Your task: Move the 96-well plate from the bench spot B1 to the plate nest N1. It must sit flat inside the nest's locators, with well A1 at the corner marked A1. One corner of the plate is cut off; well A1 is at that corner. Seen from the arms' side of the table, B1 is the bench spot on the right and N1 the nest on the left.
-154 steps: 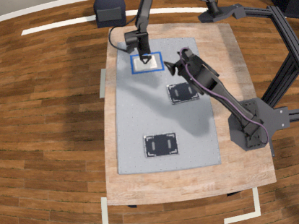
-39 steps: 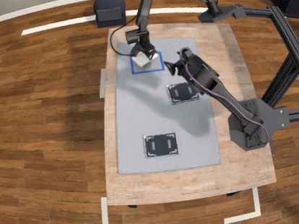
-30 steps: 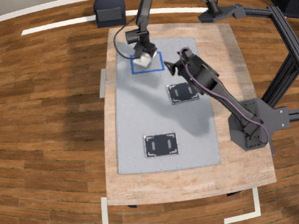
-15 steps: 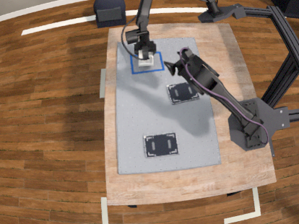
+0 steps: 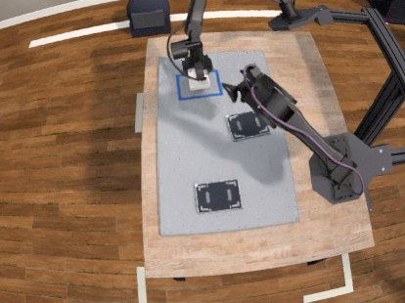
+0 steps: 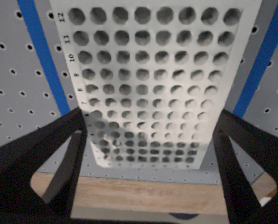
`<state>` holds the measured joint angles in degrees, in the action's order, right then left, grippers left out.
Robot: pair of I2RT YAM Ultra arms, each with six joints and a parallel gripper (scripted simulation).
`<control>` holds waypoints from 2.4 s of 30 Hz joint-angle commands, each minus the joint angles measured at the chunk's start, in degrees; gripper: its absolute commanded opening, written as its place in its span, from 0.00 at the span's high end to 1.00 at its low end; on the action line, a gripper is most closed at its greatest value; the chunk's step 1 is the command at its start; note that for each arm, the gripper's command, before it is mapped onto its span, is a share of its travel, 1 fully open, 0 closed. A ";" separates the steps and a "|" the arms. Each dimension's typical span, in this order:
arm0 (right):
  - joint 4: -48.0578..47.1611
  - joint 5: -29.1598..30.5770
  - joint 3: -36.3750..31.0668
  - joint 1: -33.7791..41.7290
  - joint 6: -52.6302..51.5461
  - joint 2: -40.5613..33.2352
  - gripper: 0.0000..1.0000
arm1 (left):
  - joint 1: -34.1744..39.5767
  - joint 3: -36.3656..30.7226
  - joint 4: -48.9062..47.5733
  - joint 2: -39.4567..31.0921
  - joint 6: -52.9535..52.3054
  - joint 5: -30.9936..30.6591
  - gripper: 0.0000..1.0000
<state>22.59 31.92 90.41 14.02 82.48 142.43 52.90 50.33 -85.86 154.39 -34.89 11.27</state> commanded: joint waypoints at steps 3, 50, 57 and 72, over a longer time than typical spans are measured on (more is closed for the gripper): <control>-3.76 -1.13 1.86 -1.06 2.57 1.88 0.21 | 0.77 -0.70 -0.25 0.16 0.47 -0.08 0.00; -3.77 -1.63 3.38 -2.19 2.92 5.81 0.21 | 0.77 -0.70 -0.25 0.16 0.47 -0.08 0.00; -2.80 -0.94 2.42 -1.57 2.02 4.16 0.21 | 0.77 -0.70 -0.25 0.16 0.47 -0.08 0.00; -0.43 -0.08 0.53 -0.21 0.34 0.75 0.21 | 0.77 -0.70 -0.25 0.16 0.47 -0.08 0.00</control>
<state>20.23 31.31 91.98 12.12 83.74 144.73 52.90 50.33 -85.86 154.39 -34.89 11.27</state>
